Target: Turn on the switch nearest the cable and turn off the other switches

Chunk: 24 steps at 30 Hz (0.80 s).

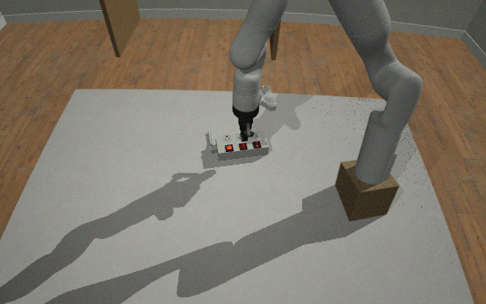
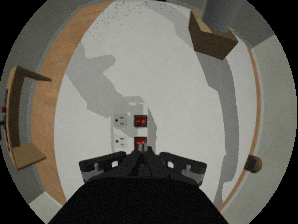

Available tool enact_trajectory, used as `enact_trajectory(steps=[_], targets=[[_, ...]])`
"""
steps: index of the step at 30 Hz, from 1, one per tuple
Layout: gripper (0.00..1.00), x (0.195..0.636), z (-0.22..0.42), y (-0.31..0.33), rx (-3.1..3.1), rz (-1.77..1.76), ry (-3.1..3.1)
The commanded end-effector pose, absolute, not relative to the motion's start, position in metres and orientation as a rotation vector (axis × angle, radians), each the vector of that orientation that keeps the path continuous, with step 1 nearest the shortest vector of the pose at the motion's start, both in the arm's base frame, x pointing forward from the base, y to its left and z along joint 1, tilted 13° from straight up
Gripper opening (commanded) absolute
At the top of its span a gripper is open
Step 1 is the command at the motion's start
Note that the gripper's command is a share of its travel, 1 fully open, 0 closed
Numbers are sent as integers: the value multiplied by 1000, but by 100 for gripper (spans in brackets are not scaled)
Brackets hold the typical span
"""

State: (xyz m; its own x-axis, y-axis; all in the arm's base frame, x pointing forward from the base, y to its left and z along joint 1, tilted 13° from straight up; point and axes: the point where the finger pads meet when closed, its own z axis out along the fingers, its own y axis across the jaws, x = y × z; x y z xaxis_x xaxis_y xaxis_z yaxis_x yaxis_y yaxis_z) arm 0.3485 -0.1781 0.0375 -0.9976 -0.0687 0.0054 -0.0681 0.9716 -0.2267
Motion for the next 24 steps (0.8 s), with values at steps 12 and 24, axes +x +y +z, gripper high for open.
enact_trajectory(steps=[12, 24], targets=[[100, 349, 41, -177, -109, -358, 3115], [100, 348, 95, -165, -108, -358, 3115]])
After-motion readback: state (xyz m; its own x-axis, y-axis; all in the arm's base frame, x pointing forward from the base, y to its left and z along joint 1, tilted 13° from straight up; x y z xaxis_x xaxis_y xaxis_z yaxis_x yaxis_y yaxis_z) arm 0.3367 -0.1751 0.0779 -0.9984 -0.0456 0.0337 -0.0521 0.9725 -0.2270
